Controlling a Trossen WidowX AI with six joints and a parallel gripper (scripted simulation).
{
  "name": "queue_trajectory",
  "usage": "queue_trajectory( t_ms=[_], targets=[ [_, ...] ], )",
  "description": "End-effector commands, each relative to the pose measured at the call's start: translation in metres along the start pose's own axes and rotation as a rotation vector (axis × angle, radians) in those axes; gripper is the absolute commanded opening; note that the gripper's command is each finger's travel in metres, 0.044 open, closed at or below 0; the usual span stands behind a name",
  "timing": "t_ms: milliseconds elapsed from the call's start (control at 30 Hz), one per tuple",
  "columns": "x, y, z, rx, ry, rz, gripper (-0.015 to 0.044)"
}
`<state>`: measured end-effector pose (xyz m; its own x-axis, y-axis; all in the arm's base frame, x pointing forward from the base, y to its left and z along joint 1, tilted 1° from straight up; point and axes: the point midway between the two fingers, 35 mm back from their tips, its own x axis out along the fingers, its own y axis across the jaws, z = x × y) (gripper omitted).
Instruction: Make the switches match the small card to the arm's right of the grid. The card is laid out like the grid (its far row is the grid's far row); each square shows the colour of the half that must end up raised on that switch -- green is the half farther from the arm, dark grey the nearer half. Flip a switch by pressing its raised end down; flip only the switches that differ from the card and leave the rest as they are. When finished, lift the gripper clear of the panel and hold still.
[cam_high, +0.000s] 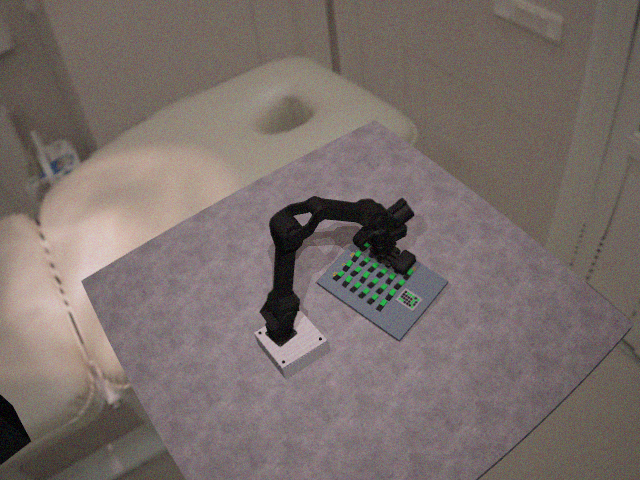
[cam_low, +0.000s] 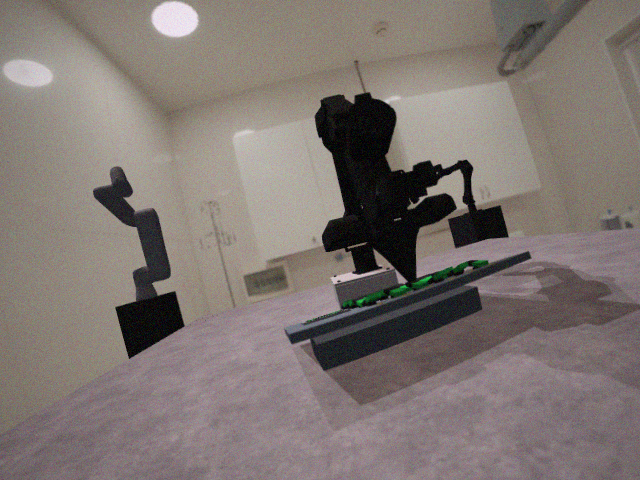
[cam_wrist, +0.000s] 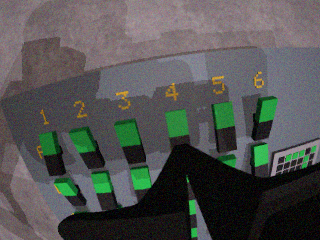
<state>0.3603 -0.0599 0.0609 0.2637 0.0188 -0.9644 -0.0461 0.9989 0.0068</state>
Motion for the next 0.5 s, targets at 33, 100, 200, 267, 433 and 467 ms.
queue_trajectory(
  t_ms=[33,100,200,267,433,467],
  targets=[
    [0.002,-0.0001,-0.0003,0.004,0.001,-0.002,0.0],
    [0.0022,-0.0001,-0.0003,0.004,0.001,-0.002,0.0],
    [0.0026,-0.0001,-0.0003,0.004,0.001,-0.002,0.0],
    [0.0029,-0.0001,-0.0003,0.004,0.001,-0.002,0.0],
    [0.0036,-0.0001,-0.0003,0.004,0.001,-0.002,0.0],
    [0.0037,-0.0001,-0.0003,0.004,0.001,-0.002,0.0]
  ],
)
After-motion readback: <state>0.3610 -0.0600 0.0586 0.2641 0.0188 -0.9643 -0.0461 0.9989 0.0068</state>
